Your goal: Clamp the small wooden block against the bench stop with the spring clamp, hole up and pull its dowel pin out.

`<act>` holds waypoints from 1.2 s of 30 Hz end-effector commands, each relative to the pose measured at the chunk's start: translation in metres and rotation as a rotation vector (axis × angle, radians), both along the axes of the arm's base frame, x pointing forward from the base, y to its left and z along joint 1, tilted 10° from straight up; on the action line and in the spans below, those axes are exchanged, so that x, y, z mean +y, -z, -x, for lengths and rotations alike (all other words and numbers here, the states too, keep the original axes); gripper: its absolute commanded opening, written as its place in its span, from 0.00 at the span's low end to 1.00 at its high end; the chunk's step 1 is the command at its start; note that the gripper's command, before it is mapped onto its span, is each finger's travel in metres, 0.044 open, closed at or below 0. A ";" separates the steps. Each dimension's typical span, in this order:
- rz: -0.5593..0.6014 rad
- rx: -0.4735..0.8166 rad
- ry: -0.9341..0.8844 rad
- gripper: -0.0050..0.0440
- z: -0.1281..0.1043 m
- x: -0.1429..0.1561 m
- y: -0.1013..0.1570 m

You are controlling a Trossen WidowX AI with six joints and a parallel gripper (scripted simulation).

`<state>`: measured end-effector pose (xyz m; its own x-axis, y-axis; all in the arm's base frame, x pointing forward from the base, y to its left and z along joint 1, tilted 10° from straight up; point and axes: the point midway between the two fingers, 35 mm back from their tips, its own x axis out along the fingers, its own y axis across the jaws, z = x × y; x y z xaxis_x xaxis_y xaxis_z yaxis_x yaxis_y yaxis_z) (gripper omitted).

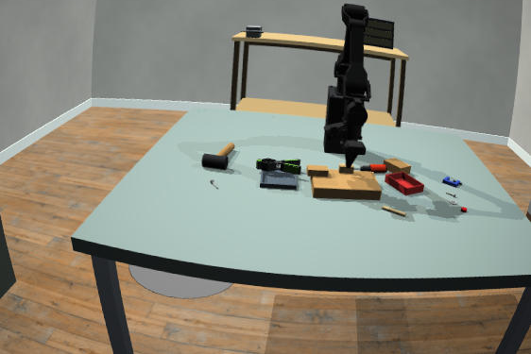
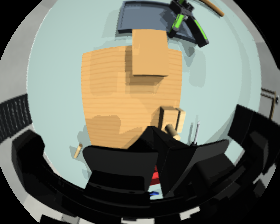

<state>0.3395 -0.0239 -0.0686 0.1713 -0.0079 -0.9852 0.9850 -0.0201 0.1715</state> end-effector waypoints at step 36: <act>0.001 -0.009 -0.001 0.10 0.000 0.000 -0.045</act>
